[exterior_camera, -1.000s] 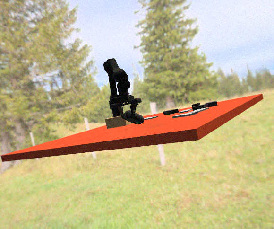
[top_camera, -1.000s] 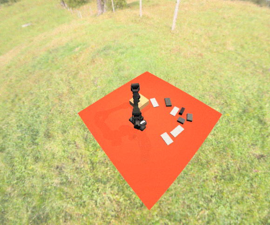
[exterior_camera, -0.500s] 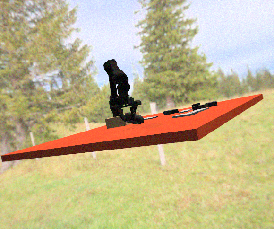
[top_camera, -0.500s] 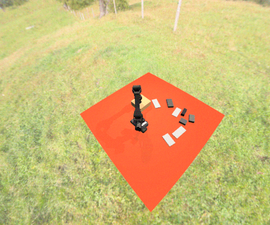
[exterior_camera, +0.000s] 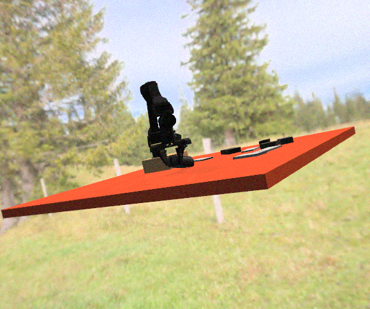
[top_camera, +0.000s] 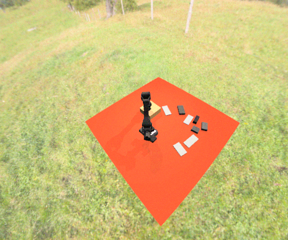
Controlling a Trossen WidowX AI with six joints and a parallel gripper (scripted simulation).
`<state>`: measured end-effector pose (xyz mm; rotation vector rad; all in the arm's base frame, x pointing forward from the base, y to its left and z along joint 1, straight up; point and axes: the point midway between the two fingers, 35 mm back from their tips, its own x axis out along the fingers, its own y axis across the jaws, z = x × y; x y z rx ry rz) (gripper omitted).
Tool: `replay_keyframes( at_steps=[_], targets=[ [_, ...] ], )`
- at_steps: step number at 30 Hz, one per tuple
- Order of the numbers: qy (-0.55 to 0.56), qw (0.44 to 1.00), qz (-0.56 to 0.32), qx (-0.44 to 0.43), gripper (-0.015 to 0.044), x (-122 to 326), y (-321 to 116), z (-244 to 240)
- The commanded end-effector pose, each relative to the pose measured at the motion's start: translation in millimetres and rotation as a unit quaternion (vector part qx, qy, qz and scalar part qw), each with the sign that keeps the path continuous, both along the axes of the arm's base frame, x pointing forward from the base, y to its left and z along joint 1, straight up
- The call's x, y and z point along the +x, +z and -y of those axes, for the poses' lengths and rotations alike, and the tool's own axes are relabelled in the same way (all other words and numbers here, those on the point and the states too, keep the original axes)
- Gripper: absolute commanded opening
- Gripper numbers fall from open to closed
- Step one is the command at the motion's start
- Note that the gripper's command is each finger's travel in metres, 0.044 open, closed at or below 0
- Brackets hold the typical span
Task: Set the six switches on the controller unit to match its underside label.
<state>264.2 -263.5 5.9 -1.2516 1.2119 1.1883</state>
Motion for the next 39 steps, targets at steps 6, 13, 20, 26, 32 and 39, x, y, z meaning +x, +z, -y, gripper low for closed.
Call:
replay_keyframes(
  at_steps=[6,13,20,26,32,39],
  targets=[
    [0.003,1.0,0.0,0.005,0.0338,0,-8,0],
    [0.003,1.0,0.0,0.005,0.0338,0,-13,1],
    [0.003,1.0,0.0,0.005,0.0338,0,-19,2],
    [0.003,1.0,0.0,0.005,0.0338,0,-23,3],
    [0.002,1.0,0.0,0.003,0.0338,0,-23,4],
    [0.001,1.0,-0.001,0.001,0.0416,0,-23,5]
  ],
)
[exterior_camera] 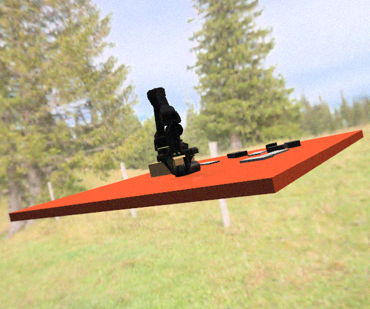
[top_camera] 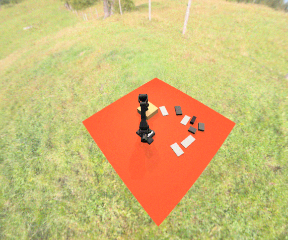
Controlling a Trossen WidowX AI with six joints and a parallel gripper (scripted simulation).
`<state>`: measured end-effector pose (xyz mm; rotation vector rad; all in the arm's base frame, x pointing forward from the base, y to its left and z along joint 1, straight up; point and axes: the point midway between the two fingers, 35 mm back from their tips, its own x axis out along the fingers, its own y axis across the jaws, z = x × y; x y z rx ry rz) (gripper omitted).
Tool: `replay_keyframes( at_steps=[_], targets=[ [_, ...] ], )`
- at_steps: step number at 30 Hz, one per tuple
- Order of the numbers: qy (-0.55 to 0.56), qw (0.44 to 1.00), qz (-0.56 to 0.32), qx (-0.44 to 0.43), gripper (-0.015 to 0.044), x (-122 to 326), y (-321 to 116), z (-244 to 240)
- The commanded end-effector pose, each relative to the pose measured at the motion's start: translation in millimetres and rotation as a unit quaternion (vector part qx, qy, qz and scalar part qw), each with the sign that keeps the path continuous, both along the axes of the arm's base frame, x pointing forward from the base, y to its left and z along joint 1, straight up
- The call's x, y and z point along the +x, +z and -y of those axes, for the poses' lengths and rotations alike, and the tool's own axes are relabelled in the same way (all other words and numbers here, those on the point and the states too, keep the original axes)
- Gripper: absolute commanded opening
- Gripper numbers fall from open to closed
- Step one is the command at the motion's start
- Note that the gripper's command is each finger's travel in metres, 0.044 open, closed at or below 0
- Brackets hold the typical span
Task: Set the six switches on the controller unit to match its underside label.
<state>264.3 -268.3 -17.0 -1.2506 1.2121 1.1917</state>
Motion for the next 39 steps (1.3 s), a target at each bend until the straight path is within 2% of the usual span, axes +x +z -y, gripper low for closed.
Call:
replay_keyframes(
  at_steps=[1,10,17,36,39],
  targets=[
    [0.0,1.0,0.0,0.0,0.044,0,0,0],
    [0.0,1.0,0.0,0.0,0.044,0,1,-2],
    [0.0,1.0,0.0,0.002,0.044,-1,38,-61],
    [0.0,1.0,0.0,0.002,0.044,-1,38,-61],
    [-0.033,0.999,0.008,0.007,0.0361,-3,39,-60]
  ],
)
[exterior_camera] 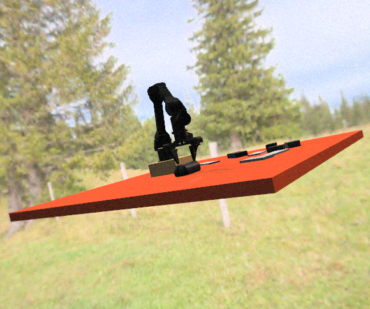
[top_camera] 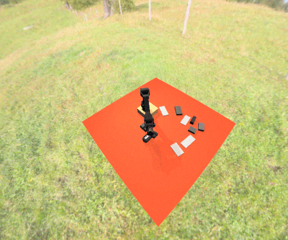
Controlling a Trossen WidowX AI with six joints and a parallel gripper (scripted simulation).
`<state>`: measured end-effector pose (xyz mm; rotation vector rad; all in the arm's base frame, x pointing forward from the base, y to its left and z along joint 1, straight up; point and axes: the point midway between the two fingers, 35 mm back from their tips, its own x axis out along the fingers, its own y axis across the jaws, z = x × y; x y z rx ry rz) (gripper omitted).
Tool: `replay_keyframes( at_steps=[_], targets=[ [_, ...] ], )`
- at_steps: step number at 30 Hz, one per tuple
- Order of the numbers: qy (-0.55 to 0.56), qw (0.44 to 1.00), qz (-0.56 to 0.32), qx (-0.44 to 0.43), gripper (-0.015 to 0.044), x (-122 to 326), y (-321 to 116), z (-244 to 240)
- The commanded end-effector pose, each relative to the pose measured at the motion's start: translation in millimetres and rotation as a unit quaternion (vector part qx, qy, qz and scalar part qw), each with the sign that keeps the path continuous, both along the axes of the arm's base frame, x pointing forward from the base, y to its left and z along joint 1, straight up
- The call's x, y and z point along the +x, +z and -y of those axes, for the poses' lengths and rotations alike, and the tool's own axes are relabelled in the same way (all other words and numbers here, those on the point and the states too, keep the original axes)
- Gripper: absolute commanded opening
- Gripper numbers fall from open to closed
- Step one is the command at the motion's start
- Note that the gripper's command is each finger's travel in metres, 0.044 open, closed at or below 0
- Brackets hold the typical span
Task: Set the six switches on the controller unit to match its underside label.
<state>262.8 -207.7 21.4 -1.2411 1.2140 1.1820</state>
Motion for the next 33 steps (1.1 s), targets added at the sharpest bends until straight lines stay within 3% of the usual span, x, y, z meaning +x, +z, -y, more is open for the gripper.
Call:
replay_keyframes(
  at_steps=[1,6,14,33],
  targets=[
    [-0.068,0.997,0.016,0.013,0.0335,-3,3,1],
    [-0.318,0.944,0.068,0.064,0.0204,-15,14,8],
    [-0.628,0.754,0.111,0.161,0.0,-31,34,16],
    [-0.633,0.748,0.112,0.163,0.0,-31,34,16]
  ],
)
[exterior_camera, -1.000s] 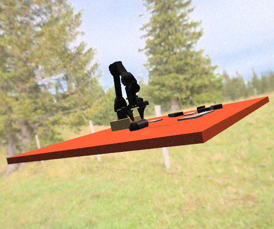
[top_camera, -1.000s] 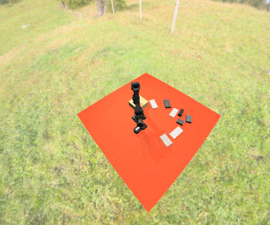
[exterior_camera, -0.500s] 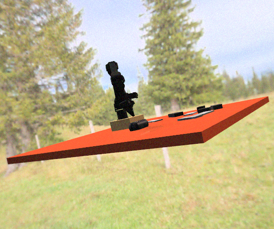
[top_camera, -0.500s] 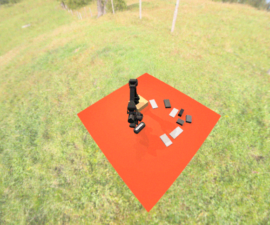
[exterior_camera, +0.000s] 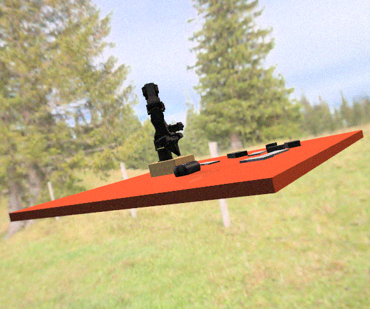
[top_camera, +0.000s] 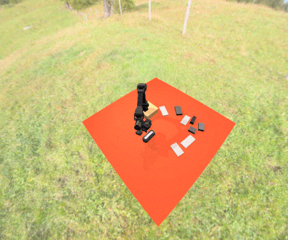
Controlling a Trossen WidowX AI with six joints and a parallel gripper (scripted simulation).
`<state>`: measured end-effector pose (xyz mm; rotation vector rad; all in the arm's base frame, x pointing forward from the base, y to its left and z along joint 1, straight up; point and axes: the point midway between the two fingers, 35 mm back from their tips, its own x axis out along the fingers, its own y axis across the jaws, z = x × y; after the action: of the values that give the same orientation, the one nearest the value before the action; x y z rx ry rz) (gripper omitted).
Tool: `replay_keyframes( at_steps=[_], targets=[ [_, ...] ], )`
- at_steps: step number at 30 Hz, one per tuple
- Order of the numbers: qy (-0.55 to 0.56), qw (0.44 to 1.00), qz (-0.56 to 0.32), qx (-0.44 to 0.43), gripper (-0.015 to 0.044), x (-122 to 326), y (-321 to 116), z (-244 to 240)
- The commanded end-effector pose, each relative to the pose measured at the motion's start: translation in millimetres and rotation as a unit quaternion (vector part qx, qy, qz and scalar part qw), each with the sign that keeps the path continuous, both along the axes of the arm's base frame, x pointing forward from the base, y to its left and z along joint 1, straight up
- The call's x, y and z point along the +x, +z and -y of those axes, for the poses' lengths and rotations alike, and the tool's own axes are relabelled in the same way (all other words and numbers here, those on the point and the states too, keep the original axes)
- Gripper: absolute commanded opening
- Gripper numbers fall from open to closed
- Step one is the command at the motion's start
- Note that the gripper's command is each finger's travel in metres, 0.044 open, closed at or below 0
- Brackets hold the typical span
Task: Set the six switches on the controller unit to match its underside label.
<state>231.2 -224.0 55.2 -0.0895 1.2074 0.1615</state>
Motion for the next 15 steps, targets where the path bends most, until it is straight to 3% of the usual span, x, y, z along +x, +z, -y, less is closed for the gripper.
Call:
replay_keyframes(
  at_steps=[1,6,9,15],
  targets=[
    [-0.002,1.0,0.002,0.002,0.0,1,0,0],
    [-0.002,1.0,0.002,0.002,0.0,1,0,0],
    [0.027,1.0,-0.003,-0.01,0.0079,2,0,2],
    [0.287,0.951,-0.051,-0.099,0.0236,14,-1,19]
  ],
)
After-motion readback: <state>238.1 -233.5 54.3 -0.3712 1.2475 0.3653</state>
